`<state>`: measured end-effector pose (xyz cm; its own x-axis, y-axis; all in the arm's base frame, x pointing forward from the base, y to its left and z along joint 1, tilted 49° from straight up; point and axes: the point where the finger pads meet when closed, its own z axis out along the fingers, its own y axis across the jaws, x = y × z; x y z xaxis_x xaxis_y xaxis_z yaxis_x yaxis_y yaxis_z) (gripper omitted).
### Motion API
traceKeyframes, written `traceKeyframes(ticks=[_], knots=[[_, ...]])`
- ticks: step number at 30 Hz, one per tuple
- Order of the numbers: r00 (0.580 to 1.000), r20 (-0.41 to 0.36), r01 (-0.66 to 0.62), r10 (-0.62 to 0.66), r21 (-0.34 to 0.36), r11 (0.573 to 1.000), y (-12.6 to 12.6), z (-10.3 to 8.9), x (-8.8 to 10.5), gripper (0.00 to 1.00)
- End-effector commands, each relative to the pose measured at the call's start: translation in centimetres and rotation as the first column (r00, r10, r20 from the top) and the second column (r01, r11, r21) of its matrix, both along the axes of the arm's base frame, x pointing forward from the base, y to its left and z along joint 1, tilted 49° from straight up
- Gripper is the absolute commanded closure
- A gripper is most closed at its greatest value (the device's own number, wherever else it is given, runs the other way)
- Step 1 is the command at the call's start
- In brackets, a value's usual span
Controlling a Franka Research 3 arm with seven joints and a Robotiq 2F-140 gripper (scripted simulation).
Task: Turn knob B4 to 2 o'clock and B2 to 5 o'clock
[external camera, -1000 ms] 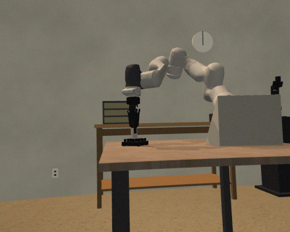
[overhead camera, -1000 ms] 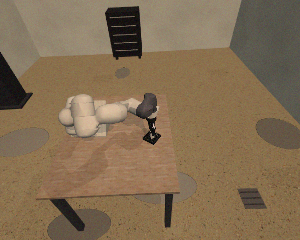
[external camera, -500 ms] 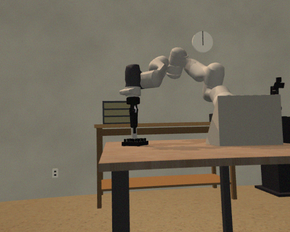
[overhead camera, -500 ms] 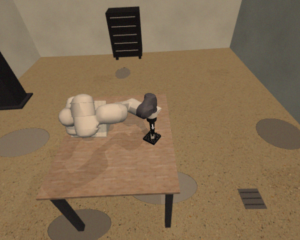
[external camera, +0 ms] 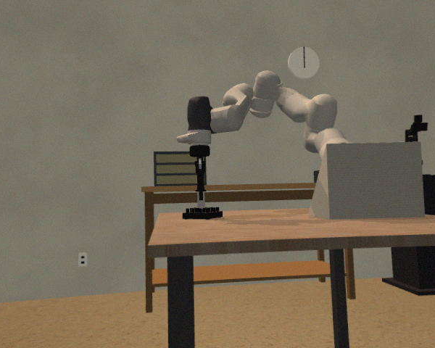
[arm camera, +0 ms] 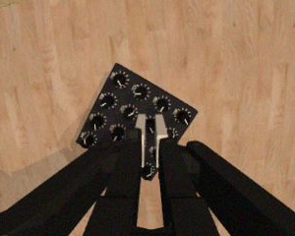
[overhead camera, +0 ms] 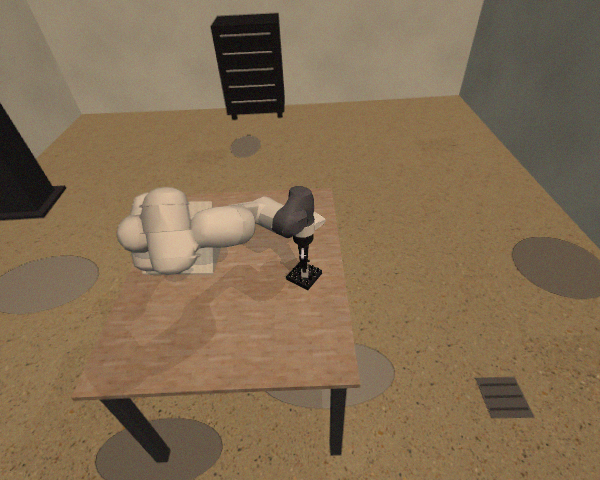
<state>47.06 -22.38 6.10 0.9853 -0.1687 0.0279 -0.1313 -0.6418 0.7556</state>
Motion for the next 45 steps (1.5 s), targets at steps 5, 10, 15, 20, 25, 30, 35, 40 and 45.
traceKeyframes(ticks=[5, 10, 15, 20, 25, 30, 35, 40, 45], knots=[[0.978, 0.163, 0.138, -0.134, -0.015, 0.99, -0.15, -0.08, -0.08, 0.95], [0.966, 0.2, 0.17, -0.164, -0.014, 0.985, -0.15, -0.08, -0.08, 0.95], [0.94, 0.264, 0.227, -0.216, -0.01, 0.974, -0.15, -0.08, -0.08, 0.95], [0.913, 0.316, 0.272, -0.257, -0.004, 0.962, -0.15, -0.08, -0.08, 0.95], [0.893, 0.35, 0.303, -0.284, 0.001, 0.953, -0.15, -0.08, -0.08, 0.95], [0.875, 0.376, 0.326, -0.304, 0.006, 0.945, -0.15, -0.08, -0.08, 0.95], [0.86, 0.397, 0.345, -0.321, 0.011, 0.939, -0.15, -0.08, -0.08, 0.95], [0.851, 0.408, 0.355, -0.329, 0.014, 0.935, -0.15, -0.08, -0.08, 0.95], [0.849, 0.411, 0.357, -0.331, 0.014, 0.934, -0.15, -0.08, -0.08, 0.95]])
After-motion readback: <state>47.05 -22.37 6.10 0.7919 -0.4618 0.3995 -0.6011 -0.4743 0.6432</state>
